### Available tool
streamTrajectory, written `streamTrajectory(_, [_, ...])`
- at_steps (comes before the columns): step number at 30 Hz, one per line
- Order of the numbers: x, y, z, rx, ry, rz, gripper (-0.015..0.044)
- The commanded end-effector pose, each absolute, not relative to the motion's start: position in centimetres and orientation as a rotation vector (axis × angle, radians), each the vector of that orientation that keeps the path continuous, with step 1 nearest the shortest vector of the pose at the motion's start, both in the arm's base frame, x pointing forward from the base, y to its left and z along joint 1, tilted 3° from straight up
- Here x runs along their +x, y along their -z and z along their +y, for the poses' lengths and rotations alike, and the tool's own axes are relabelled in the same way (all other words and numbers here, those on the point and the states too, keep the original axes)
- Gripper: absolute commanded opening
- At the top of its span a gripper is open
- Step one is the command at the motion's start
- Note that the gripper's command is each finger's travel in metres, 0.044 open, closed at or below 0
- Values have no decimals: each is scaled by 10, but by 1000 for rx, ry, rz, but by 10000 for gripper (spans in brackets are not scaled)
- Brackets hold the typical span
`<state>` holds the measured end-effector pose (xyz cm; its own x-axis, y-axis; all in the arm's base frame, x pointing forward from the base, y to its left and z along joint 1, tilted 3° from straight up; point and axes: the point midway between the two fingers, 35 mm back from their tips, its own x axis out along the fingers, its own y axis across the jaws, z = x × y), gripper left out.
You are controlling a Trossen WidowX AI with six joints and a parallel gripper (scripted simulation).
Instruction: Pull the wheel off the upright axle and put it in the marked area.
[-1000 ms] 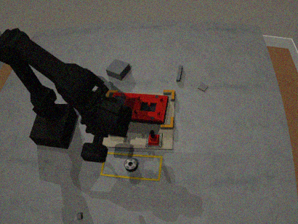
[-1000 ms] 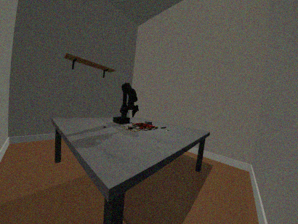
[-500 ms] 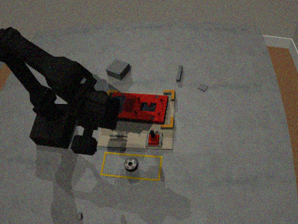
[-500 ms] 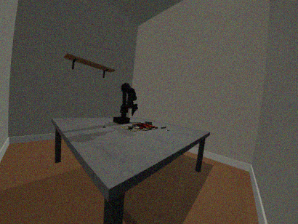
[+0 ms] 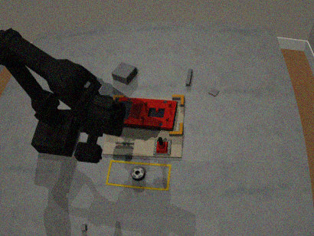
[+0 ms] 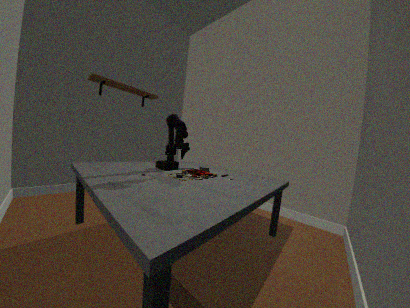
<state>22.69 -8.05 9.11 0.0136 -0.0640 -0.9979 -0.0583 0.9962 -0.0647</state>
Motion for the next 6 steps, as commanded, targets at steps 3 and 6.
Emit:
streamTrajectory(3, [226, -91, -80, -92, 7, 1559, 440])
streamTrajectory(6, [226, -91, -80, -92, 7, 1559, 440])
